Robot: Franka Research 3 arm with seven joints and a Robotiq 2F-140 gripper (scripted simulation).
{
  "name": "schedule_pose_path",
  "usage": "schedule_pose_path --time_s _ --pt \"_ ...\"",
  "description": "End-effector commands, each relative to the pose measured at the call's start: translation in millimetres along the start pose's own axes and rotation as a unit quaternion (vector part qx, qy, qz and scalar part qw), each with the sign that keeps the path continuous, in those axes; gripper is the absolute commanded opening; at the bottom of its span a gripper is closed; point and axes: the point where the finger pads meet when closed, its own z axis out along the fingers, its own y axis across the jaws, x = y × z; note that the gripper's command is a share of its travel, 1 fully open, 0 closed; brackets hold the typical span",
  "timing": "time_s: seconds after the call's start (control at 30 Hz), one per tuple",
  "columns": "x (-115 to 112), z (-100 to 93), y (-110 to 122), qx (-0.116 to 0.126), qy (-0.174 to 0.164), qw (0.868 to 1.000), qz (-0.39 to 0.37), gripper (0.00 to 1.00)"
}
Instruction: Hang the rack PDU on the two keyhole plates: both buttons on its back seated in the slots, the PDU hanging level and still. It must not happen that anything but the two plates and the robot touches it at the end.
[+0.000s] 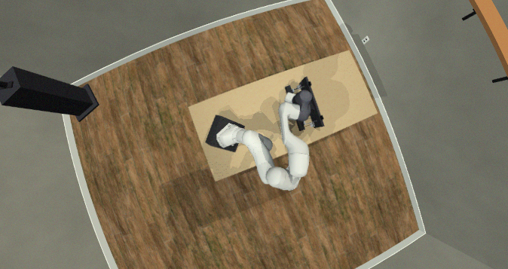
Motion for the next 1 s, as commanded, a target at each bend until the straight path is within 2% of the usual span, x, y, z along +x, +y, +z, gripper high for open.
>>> schedule_pose_path --time_s 0.0,0.13,0.4,0.97 --pt "0.9 -1.4 -16.9 0.002 0.0 1.0 0.016 1.0" --pt "1.4 -1.6 -29.8 0.002 0.0 1.0 0.016 1.0" --pt "1.8 -1.6 -39.8 0.002 0.0 1.0 0.016 1.0" --pt "1.9 -1.6 -41.1 0.002 0.0 1.0 0.016 1.0"
